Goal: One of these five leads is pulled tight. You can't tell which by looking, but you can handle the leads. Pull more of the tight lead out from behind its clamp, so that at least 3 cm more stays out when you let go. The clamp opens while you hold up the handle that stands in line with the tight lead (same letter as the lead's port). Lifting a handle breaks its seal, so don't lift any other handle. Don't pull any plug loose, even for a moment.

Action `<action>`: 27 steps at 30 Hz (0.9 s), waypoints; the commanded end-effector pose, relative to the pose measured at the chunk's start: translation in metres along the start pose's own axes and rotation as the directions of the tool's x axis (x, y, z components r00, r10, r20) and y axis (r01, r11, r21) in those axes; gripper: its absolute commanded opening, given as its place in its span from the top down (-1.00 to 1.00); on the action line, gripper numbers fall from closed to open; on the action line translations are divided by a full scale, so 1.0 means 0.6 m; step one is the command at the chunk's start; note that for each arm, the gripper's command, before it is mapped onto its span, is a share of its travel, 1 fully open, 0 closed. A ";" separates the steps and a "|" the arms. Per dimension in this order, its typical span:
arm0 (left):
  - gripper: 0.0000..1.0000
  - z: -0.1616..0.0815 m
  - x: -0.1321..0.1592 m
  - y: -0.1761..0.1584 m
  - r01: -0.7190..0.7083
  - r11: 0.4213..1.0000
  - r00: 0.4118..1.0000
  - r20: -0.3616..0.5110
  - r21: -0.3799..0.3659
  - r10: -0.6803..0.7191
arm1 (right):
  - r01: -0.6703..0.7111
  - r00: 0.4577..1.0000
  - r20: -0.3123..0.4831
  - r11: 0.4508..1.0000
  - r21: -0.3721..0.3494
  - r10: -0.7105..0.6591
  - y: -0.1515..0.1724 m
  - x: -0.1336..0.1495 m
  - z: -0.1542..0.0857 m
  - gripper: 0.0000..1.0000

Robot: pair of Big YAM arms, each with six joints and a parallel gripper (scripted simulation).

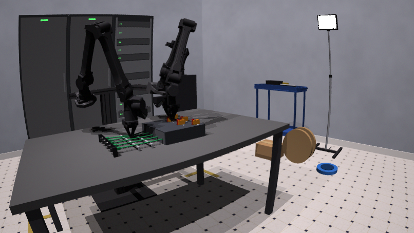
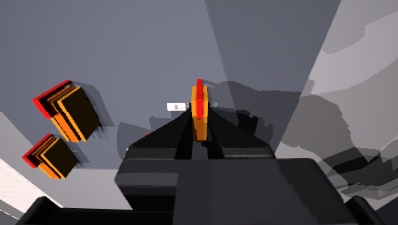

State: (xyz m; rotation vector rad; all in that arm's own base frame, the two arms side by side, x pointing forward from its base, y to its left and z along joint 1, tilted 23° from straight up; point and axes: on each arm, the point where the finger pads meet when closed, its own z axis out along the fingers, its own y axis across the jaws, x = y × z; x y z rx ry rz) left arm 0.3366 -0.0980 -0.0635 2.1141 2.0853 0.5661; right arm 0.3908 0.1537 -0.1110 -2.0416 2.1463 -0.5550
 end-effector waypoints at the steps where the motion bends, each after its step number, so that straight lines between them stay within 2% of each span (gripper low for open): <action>1: 1.00 -0.003 -0.002 0.003 -0.002 1.000 1.000 0.005 -0.005 0.002 | -0.006 1.000 0.006 1.000 0.009 0.006 -0.005 -0.002 -0.004 1.00; 2: 0.90 -0.009 0.000 0.001 -0.006 1.000 1.000 0.010 -0.012 0.006 | -0.006 1.000 0.006 1.000 0.009 0.006 -0.005 -0.002 -0.004 1.00; 21: 0.90 -0.048 -0.031 0.054 0.009 0.996 0.998 0.056 -0.092 -0.004 | -0.006 1.000 0.006 1.000 0.009 0.006 -0.005 -0.002 -0.004 1.00; 23: 0.90 -0.048 -0.031 0.054 0.009 0.996 0.998 0.056 -0.092 -0.004 | -0.006 1.000 0.006 1.000 0.009 0.006 -0.005 -0.002 -0.004 1.00; 27: 0.90 -0.045 -0.003 -0.005 -0.004 1.000 1.000 0.005 -0.007 0.004 | -0.006 1.000 0.006 1.000 0.009 0.006 -0.005 -0.002 -0.004 1.00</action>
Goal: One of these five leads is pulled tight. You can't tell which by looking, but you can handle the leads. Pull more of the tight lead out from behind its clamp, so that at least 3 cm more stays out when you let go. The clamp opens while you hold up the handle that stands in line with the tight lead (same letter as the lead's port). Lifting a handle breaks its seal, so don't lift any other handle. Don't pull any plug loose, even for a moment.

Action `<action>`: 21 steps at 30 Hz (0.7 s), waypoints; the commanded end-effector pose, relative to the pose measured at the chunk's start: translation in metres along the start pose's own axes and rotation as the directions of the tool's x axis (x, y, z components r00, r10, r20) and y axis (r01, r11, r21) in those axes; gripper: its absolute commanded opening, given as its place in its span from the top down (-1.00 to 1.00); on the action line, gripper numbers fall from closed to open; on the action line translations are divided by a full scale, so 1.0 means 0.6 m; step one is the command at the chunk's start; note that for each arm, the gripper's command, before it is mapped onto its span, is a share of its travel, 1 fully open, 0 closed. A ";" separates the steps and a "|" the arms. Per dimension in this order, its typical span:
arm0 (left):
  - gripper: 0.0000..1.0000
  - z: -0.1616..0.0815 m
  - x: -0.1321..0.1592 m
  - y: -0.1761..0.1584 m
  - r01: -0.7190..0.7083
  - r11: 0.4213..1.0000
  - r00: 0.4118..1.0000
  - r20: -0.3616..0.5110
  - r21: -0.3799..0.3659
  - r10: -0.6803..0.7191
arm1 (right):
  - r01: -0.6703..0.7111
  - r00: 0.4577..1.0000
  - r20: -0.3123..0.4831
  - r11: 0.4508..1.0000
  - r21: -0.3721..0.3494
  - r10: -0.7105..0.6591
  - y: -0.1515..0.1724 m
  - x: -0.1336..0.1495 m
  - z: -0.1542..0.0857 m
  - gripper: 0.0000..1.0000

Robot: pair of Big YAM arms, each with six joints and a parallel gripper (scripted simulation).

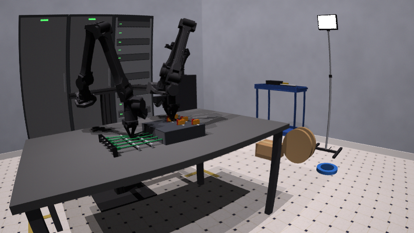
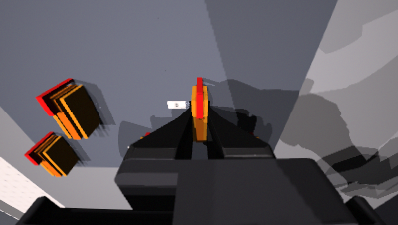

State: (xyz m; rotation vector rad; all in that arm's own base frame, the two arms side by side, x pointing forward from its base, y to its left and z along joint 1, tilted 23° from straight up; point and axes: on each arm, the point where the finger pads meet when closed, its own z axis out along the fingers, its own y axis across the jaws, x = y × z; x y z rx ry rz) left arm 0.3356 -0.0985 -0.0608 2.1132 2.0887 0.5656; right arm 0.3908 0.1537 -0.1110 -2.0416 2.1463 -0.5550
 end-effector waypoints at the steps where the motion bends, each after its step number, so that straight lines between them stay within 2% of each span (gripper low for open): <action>1: 0.90 -0.040 -0.003 -0.005 -0.005 1.000 1.000 0.007 -0.009 0.006 | -0.006 1.000 0.006 1.000 0.009 0.006 -0.005 -0.002 -0.004 1.00; 9: 0.90 -0.040 -0.004 -0.005 -0.005 1.000 1.000 0.007 -0.009 0.006 | -0.006 1.000 0.006 1.000 0.009 0.006 -0.005 -0.002 -0.004 1.00; 10: 0.90 -0.040 -0.003 -0.006 -0.006 1.000 1.000 0.007 -0.007 0.006 | -0.015 1.000 0.022 0.999 0.034 0.015 -0.020 -0.007 -0.014 1.00; 13: 0.90 -0.040 -0.003 -0.006 -0.006 1.000 1.000 0.007 -0.007 0.006 | -0.012 1.000 0.029 0.999 0.043 0.011 -0.025 -0.013 -0.020 1.00; 21: 0.90 -0.033 -0.001 0.002 -0.003 1.000 1.000 0.005 -0.007 0.003 | -0.009 0.999 0.034 0.999 0.039 0.008 -0.022 -0.022 -0.040 1.00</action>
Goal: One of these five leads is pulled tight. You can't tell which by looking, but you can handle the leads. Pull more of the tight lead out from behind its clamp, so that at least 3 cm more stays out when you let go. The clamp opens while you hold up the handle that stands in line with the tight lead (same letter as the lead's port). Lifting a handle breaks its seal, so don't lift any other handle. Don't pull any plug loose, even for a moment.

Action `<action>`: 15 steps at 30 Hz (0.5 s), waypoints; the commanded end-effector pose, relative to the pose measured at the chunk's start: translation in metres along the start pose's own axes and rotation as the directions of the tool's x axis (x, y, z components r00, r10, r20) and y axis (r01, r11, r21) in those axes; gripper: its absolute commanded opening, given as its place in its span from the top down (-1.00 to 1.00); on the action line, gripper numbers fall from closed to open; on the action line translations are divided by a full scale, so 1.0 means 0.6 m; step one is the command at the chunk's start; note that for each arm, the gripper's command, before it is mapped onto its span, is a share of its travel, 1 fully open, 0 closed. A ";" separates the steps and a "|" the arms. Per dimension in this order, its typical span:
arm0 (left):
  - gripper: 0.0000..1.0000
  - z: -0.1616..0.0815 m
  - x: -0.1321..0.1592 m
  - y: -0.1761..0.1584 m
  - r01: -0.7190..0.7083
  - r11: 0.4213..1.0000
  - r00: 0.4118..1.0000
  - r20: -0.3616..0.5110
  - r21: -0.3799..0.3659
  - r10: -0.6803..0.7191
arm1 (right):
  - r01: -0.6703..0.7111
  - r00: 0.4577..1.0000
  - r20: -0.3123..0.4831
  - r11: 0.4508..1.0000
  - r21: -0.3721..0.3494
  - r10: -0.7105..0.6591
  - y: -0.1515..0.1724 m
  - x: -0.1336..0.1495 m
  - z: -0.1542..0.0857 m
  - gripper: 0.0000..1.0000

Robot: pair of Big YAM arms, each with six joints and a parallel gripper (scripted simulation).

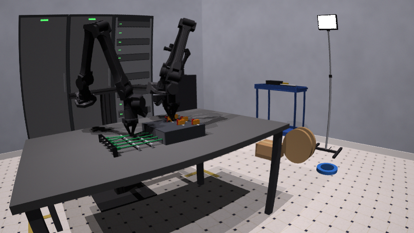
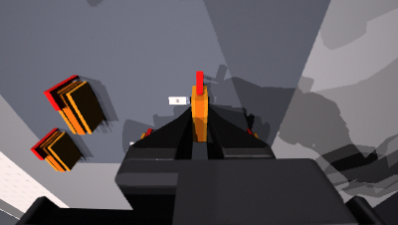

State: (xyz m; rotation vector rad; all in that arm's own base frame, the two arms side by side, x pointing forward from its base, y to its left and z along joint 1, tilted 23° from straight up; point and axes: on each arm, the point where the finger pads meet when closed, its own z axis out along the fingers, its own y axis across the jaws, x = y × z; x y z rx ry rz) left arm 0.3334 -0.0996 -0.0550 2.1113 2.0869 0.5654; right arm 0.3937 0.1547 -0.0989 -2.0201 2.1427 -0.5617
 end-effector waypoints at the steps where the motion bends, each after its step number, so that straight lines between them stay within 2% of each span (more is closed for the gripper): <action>1: 0.90 -0.023 -0.001 0.002 -0.004 1.000 1.000 0.004 -0.005 0.004 | 0.003 1.000 0.023 1.000 0.020 -0.003 -0.007 -0.020 -0.023 1.00; 9: 0.90 -0.023 -0.001 0.002 -0.004 1.000 1.000 0.004 -0.005 0.004 | 0.007 1.000 0.005 1.000 -0.004 -0.007 0.011 -0.007 -0.031 1.00; 15: 0.90 -0.023 -0.001 0.002 -0.004 1.000 1.000 0.004 -0.005 0.004 | 0.008 1.000 0.008 1.000 0.002 -0.008 0.006 -0.012 -0.028 1.00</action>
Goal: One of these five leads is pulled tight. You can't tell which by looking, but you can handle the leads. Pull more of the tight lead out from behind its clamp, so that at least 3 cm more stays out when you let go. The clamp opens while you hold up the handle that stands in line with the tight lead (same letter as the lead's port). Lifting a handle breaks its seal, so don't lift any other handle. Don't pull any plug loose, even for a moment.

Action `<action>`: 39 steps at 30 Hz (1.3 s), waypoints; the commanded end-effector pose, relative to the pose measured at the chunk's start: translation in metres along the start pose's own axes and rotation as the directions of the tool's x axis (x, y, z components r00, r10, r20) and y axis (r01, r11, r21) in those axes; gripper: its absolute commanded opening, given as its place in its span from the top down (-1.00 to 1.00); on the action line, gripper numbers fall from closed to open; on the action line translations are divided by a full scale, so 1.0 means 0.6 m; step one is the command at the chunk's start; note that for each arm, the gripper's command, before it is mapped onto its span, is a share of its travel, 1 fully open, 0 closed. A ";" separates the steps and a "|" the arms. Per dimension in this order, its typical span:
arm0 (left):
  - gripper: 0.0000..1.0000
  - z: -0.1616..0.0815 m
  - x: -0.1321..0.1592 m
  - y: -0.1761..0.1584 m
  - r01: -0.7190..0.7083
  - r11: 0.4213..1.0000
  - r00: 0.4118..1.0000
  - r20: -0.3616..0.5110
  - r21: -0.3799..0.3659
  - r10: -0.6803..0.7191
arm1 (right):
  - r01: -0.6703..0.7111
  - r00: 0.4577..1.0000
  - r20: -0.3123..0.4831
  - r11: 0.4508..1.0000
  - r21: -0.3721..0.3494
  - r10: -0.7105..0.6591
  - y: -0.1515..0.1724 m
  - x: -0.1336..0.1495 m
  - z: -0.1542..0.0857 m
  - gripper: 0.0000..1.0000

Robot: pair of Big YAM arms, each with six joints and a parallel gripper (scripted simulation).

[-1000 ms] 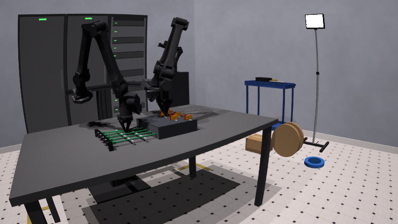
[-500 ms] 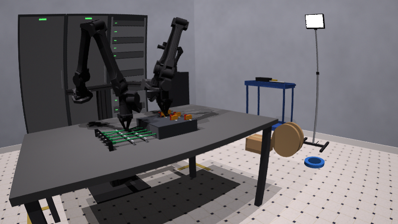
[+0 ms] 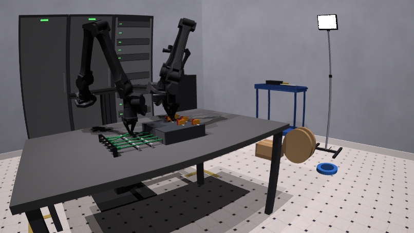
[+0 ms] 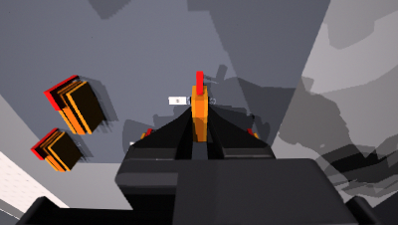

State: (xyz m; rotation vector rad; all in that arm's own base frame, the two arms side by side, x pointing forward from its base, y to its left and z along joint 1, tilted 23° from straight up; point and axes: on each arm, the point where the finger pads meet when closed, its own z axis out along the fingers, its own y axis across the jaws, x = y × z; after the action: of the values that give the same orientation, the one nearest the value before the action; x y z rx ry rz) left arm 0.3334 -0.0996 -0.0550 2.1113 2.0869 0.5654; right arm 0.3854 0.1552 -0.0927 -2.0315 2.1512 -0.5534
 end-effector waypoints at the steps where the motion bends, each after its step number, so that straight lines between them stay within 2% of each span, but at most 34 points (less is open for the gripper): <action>1: 0.90 -0.023 -0.001 0.002 -0.004 1.000 1.000 0.004 -0.005 0.004 | 0.005 1.000 0.011 1.000 0.015 -0.005 -0.003 -0.013 -0.014 1.00; 10: 0.90 -0.023 -0.001 0.002 -0.004 1.000 1.000 0.004 -0.005 0.004 | 0.002 1.000 0.005 1.000 0.007 -0.002 -0.003 -0.005 -0.005 1.00; 11: 0.90 -0.023 -0.001 0.002 -0.004 1.000 1.000 0.004 -0.005 0.004 | -0.005 1.000 0.004 1.000 0.013 0.005 -0.006 -0.001 -0.015 1.00; 39: 0.90 -0.023 -0.001 0.002 -0.004 1.000 1.000 0.004 -0.005 0.004 | -0.017 0.998 -0.056 1.000 -0.009 0.017 0.006 0.067 -0.024 1.00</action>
State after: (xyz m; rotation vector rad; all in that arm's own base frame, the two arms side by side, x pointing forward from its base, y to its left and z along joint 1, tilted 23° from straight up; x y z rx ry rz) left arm 0.3334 -0.0996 -0.0550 2.1113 2.0869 0.5654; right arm 0.3797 0.1499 -0.0781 -2.0301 2.1386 -0.5686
